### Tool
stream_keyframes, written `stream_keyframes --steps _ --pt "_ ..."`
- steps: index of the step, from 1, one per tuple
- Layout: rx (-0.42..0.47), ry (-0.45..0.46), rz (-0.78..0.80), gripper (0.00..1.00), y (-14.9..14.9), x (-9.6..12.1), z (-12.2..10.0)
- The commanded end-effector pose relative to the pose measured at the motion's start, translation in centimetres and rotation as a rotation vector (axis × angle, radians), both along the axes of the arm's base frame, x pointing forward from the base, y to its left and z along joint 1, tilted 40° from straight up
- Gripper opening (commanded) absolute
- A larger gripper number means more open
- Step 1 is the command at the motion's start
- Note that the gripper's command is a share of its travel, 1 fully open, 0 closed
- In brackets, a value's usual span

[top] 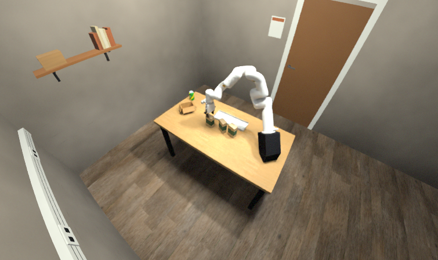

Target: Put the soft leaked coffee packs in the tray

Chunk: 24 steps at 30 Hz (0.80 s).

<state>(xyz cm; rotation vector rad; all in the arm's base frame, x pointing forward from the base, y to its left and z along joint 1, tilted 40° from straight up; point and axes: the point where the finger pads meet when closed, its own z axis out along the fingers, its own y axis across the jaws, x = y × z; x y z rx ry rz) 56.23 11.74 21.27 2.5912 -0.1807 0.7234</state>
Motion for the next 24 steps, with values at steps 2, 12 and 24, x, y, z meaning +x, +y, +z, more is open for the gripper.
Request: stream_keyframes --steps 2,12,24 --pt "0.001 -0.002 0.003 0.84 0.17 0.08 0.11" --pt "0.001 -0.002 0.003 0.84 0.25 0.17 0.11" --pt "0.001 -0.002 0.003 0.84 0.11 0.3 -0.11"
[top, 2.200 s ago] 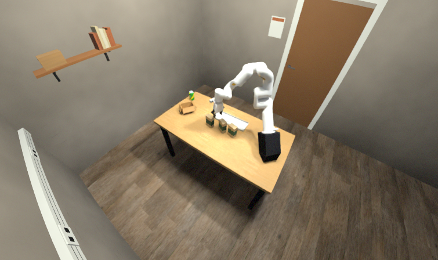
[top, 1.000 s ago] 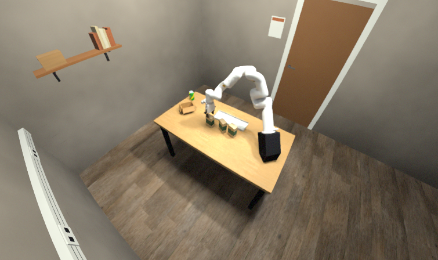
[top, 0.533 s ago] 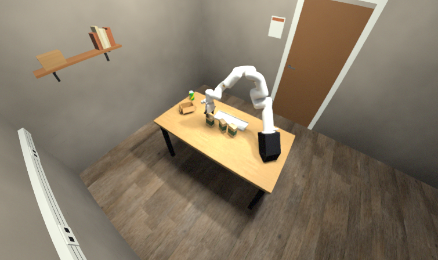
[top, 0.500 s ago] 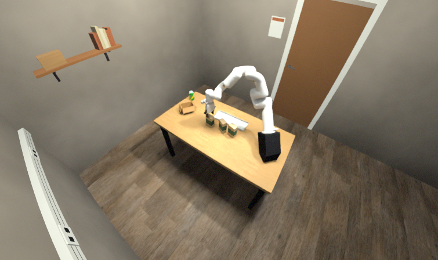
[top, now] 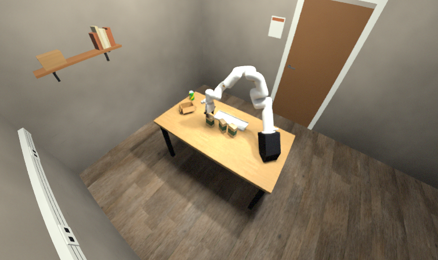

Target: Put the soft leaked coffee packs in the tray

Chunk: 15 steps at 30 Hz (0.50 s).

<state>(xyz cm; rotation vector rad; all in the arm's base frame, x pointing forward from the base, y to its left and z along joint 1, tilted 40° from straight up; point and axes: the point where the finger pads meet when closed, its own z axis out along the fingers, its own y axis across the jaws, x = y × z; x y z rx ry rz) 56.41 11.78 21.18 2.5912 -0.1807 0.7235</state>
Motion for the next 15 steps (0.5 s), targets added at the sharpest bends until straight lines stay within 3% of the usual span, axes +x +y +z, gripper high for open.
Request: stream_keyframes --steps 1,15 --pt "0.001 -0.002 0.003 0.84 0.0 0.2 -0.1" --pt "0.001 -0.002 0.003 0.84 -1.1 1.3 -2.0"
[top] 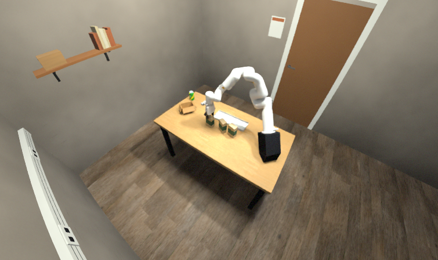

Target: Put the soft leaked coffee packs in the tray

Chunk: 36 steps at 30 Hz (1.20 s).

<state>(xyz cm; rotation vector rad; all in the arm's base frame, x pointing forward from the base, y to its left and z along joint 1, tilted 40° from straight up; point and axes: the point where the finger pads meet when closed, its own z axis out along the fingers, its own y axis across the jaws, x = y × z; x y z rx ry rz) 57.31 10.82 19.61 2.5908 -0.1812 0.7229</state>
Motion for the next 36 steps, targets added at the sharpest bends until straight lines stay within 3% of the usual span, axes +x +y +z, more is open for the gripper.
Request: stream_keyframes --steps 1,15,32,33,36 --pt "0.001 -0.003 0.003 0.84 -0.2 0.5 -0.6" --pt "0.001 -0.003 0.003 0.84 -1.1 1.5 -2.1" --pt "0.001 -0.003 0.003 0.84 -1.2 1.5 -2.2" --pt "0.001 -0.003 0.003 0.24 -1.2 1.5 -2.2" --pt "0.001 -0.003 0.003 0.24 -1.2 1.5 -2.2"
